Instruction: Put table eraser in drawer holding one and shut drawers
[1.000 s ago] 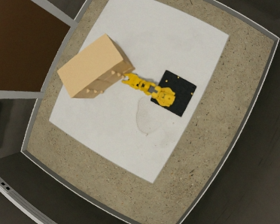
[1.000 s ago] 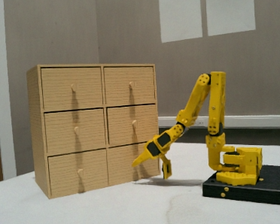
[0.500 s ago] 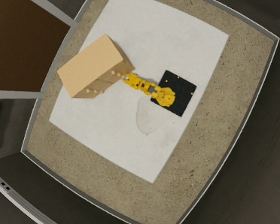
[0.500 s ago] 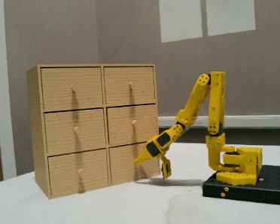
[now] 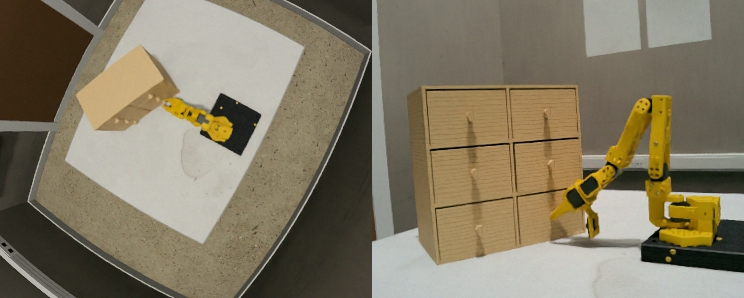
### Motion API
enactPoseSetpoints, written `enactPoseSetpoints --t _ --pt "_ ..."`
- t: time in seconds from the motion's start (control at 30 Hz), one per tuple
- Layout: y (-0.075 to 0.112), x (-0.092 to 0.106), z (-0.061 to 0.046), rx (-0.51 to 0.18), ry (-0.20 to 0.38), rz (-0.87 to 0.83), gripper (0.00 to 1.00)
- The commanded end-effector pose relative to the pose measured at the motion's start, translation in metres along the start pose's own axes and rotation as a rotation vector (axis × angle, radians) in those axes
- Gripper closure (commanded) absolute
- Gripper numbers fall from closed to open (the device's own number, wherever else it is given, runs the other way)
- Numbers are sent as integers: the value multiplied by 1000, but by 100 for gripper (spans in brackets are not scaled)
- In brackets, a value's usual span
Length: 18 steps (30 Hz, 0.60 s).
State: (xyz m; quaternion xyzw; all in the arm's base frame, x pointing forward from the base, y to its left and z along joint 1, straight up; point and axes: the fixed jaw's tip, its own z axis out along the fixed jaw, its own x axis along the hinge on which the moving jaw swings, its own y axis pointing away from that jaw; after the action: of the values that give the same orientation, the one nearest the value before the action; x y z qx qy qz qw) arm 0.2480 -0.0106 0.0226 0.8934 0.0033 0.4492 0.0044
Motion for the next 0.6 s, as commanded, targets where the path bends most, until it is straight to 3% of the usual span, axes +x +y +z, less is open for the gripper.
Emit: enactPoseSetpoints --t 0.0,0.57 --pt "7 4 2 -27 8 6 99" --pt "7 4 2 -27 8 6 100"
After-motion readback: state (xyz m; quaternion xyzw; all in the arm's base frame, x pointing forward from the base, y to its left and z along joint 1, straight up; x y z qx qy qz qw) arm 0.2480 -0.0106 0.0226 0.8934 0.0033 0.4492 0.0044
